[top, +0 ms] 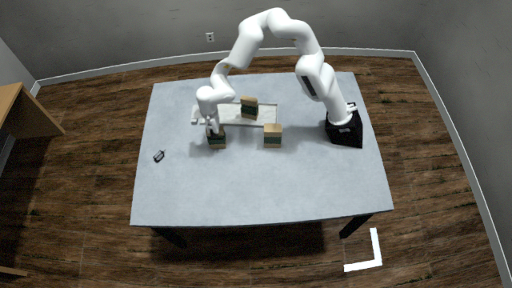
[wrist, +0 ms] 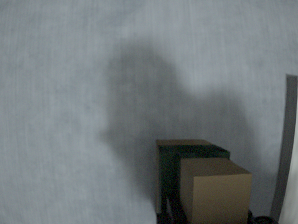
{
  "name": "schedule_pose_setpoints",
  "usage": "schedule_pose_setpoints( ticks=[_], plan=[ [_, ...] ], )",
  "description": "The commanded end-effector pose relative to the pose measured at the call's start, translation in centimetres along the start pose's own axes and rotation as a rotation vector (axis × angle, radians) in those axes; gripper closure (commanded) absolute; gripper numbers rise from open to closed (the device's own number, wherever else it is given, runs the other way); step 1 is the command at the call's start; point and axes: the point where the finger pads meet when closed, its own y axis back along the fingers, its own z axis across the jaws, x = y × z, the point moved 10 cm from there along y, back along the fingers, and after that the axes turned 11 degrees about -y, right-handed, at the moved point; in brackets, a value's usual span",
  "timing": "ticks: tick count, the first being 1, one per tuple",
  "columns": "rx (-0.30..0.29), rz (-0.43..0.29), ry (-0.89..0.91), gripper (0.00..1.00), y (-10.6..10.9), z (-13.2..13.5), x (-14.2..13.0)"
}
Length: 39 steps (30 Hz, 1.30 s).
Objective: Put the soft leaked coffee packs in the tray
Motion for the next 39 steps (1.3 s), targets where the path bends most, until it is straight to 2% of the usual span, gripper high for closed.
schedule_pose_setpoints(
  ticks=[1,13,22,24,31,39],
  plan=[
    [0.001,0.003,0.0,0.77,0.1,0.0,0.1],
    [0.001,0.003,0.0,0.77,0.4,0.0,0.1],
    [0.001,0.003,0.0,0.77,2.8,0.0,0.1],
    [0.001,0.003,0.0,0.77,2.8,0.0,0.1],
    [0.001,0.003,0.0,0.77,5.1,0.0,0.1],
    [0.001,0.003,0.0,0.77,5.6,0.0,0.1]
  ],
)
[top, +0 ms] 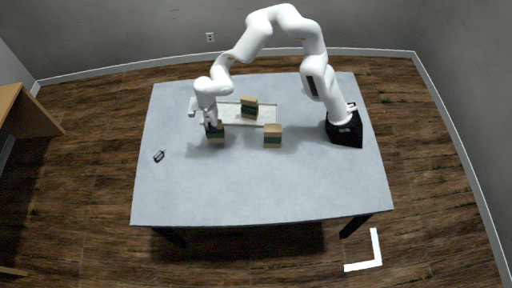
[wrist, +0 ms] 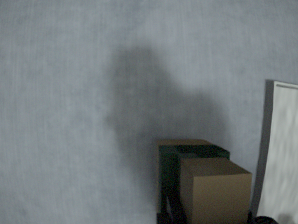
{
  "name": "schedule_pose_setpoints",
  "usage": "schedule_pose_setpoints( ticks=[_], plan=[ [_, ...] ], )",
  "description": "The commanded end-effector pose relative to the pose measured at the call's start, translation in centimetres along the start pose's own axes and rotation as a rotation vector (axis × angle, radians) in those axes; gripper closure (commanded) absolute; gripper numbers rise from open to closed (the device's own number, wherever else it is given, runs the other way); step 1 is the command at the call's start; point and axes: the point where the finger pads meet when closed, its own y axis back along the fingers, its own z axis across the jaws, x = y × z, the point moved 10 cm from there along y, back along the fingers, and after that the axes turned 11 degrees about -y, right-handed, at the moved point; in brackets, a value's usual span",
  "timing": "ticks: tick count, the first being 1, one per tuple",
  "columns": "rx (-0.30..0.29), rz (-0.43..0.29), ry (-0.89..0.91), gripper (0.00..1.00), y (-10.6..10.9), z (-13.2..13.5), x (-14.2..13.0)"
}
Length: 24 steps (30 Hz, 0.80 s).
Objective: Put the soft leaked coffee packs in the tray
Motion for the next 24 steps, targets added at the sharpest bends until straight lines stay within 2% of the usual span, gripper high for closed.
schedule_pose_setpoints(
  ticks=[1,19,24],
  plan=[
    [0.001,0.004,0.0,0.77,0.2,-0.1,0.1],
    [0.001,0.004,0.0,0.77,0.2,0.5,0.2],
    [0.001,0.004,0.0,0.77,0.2,2.0,0.3]
  ],
)
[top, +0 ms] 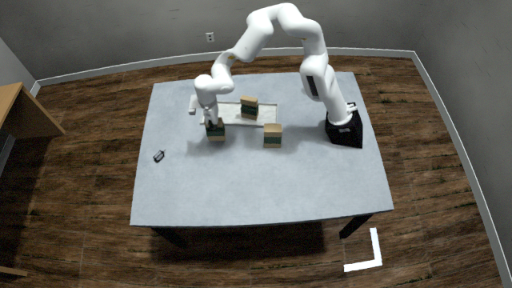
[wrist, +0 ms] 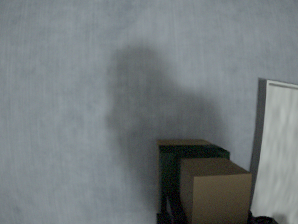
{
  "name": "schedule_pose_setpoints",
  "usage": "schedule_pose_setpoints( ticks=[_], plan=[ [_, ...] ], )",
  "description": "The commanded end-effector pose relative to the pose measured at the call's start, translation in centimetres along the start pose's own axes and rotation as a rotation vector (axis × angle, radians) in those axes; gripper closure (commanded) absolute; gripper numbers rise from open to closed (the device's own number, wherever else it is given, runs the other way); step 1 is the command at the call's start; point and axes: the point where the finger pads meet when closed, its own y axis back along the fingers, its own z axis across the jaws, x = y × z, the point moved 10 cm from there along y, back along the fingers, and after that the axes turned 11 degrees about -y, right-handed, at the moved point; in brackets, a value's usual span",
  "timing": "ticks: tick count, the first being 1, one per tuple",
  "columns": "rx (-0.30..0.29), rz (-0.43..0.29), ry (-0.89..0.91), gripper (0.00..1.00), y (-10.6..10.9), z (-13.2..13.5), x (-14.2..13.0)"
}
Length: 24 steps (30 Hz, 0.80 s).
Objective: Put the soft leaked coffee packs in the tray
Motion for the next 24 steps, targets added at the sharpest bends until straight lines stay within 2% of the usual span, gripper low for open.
schedule_pose_setpoints(
  ticks=[1,10,12,24],
  plan=[
    [0.001,0.005,-0.001,0.77,0.2,1.4,0.3],
    [0.001,0.004,-0.001,0.77,0.2,6.9,0.8],
    [0.001,0.004,-0.001,0.77,0.2,6.9,0.8],
    [0.001,0.004,-0.001,0.77,0.2,15.0,1.6]
  ],
)
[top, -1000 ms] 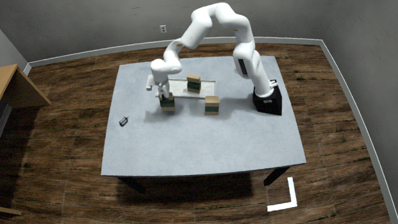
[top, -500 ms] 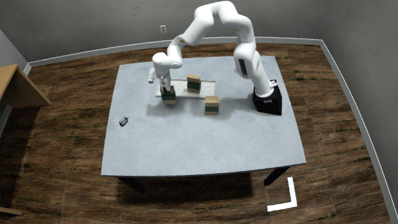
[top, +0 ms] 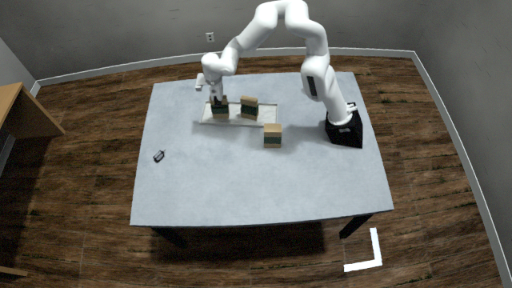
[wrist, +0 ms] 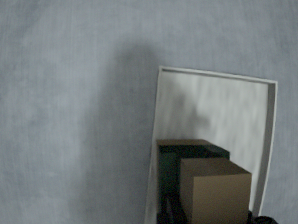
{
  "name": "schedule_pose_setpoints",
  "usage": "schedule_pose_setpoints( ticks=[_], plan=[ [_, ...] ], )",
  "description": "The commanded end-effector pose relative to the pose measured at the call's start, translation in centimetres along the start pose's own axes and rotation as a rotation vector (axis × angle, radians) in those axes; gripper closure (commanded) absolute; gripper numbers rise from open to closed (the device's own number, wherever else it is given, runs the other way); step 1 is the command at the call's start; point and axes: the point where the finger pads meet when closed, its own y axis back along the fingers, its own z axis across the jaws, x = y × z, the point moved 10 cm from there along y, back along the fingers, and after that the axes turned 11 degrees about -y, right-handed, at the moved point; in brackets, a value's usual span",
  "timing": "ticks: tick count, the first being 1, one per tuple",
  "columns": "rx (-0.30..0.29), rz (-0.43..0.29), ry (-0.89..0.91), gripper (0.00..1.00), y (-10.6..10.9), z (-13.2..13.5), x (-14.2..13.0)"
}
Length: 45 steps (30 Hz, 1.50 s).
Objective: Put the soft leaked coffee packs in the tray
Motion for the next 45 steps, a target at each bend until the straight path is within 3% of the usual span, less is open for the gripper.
schedule_pose_setpoints(
  ticks=[1,11,31,45],
  plan=[
    [0.005,0.004,0.004,0.77,0.1,2.3,0.4],
    [0.005,0.004,0.004,0.77,0.1,4.4,0.6],
    [0.005,0.004,0.004,0.77,0.0,4.5,0.6],
    [0.005,0.004,0.004,0.77,-1.9,4.5,0.6]
  ],
)
